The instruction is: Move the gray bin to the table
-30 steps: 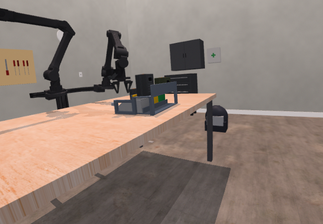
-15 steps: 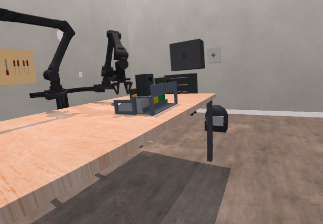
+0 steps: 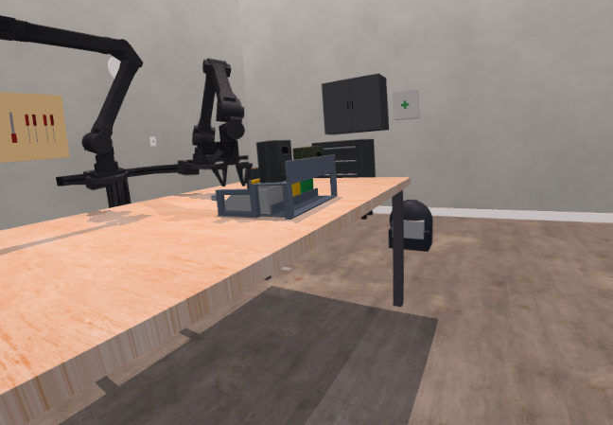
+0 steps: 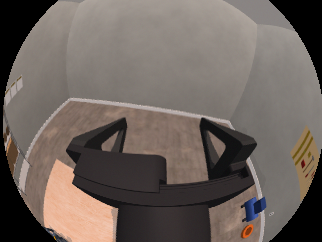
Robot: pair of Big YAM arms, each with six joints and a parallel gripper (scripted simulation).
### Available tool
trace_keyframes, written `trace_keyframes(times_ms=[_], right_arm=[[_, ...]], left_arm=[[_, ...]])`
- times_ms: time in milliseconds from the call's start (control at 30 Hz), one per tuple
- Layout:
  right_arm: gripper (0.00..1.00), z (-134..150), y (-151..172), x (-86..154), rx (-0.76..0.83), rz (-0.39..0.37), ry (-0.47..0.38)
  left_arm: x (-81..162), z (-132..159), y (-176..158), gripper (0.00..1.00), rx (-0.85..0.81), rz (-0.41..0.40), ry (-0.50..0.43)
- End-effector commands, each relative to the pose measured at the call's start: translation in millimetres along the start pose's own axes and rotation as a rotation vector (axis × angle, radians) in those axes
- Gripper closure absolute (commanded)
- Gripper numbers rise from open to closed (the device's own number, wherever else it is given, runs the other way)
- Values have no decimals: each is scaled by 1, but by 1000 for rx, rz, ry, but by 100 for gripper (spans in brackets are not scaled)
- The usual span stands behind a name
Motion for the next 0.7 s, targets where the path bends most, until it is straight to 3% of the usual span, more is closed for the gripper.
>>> trace_keyframes(times_ms=[0, 33, 133, 267, 433, 600, 667], right_arm=[[0, -9, -3, 6, -9, 8, -33], [0, -9, -3, 6, -9, 8, -33], [0, -9, -3, 6, -9, 8, -33], [0, -9, -3, 6, -9, 8, -33], [0, -9, -3, 6, -9, 8, -33], [0, -9, -3, 6, -9, 8, -33], [0, -9, -3, 6, -9, 8, -33]], left_arm=[[-5, 1, 5, 10, -9, -13, -6], [18, 2, 8, 10, -7, -51, -22], [-11, 2, 9, 10, -5, -20, -9], [-24, 4, 4, 10, -8, -6, -3], [-32, 2, 4, 10, -9, -8, -5], [-13, -1, 18, 10, -3, -57, -25], [-31, -2, 13, 10, -8, -31, -15]])
Point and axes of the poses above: on each arm, the point where the finger pads meet when closed, its own x axis back along the fingers, its own y axis across the jaws, z = x × y, the point moved 9 cm from there along x, back along the fingers, and after that the axes turned 13 degrees about -x, right-handed, at the moved point
